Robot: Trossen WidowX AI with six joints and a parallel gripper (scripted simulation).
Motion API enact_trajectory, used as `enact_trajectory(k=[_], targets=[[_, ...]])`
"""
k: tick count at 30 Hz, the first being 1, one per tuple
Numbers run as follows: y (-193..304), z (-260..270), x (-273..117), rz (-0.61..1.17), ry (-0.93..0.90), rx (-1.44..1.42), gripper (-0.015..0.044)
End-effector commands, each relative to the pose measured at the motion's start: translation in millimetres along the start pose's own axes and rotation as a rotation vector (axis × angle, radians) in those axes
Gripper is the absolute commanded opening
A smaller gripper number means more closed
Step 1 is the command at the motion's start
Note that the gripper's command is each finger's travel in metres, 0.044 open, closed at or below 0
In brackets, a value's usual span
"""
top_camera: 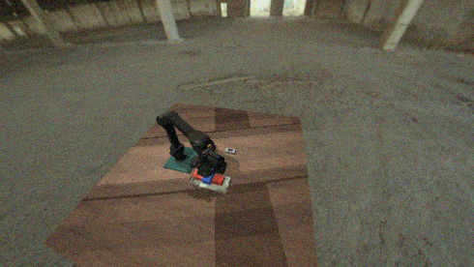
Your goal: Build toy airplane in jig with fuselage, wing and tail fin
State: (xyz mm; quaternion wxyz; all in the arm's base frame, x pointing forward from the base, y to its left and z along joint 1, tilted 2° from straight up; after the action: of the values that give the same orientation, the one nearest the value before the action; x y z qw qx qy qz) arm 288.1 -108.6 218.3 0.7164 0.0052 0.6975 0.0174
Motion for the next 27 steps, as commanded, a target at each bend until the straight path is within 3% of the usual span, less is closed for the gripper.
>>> enact_trajectory(k=[1,27], targets=[[0,0,8,-0.003,0.007,0.004,0.0196],[0,-1,34,0.002,0.004,-0.002,0.0176]])
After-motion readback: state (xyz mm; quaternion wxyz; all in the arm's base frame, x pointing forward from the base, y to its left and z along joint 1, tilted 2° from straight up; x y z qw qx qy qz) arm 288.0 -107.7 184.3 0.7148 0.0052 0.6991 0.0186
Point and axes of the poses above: the point midway between the two fingers, 35 mm back from their tips, its own x axis out along the fingers, its own z axis across the jaws, y = z × x, the point moved 9 cm from there along -x, back along the fingers
